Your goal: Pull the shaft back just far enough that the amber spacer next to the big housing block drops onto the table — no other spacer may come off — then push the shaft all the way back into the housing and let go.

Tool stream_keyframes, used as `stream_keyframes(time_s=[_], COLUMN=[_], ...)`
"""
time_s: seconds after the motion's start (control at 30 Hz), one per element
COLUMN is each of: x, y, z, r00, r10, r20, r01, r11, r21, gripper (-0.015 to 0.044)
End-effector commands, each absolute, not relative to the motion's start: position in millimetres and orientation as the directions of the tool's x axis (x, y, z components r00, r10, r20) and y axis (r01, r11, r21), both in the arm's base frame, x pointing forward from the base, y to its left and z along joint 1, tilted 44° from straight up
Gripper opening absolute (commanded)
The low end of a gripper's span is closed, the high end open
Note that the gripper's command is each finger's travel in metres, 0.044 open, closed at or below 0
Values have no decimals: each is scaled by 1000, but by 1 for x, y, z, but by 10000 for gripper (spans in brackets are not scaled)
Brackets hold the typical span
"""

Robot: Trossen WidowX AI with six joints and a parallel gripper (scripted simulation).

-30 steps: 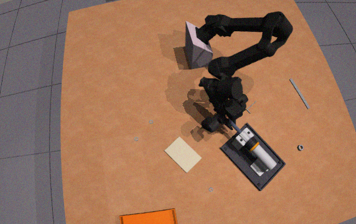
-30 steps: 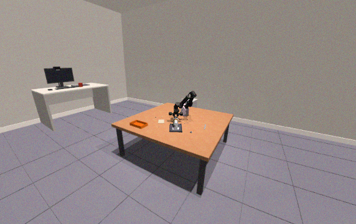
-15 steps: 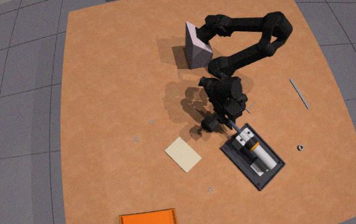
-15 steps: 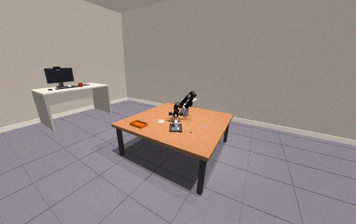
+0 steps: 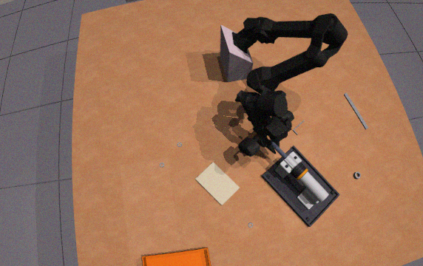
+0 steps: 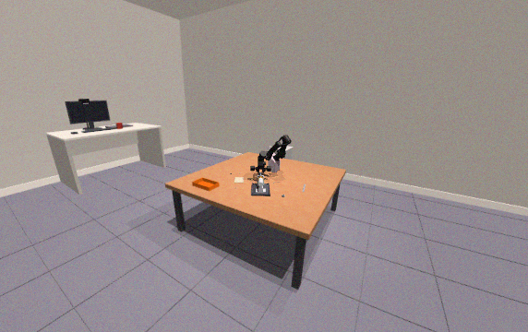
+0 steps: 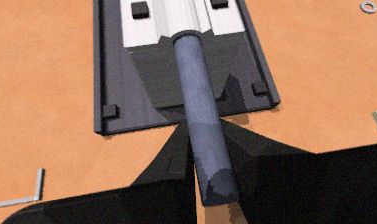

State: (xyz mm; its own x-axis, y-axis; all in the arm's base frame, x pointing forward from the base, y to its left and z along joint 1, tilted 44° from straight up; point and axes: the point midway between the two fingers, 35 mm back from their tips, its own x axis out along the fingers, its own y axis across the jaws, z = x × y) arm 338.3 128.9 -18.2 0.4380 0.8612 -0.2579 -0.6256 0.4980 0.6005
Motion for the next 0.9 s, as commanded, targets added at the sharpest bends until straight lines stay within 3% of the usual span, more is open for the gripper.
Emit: stream_keyframes(time_s=[0.0, 0.87], x=[336, 334], y=[129, 127], z=[-19, -20], r00=[435, 435], r10=[863, 863], r20=[-258, -258], r01=[-627, -627], r11=[496, 496], r21=[601, 601], gripper=[0, 0])
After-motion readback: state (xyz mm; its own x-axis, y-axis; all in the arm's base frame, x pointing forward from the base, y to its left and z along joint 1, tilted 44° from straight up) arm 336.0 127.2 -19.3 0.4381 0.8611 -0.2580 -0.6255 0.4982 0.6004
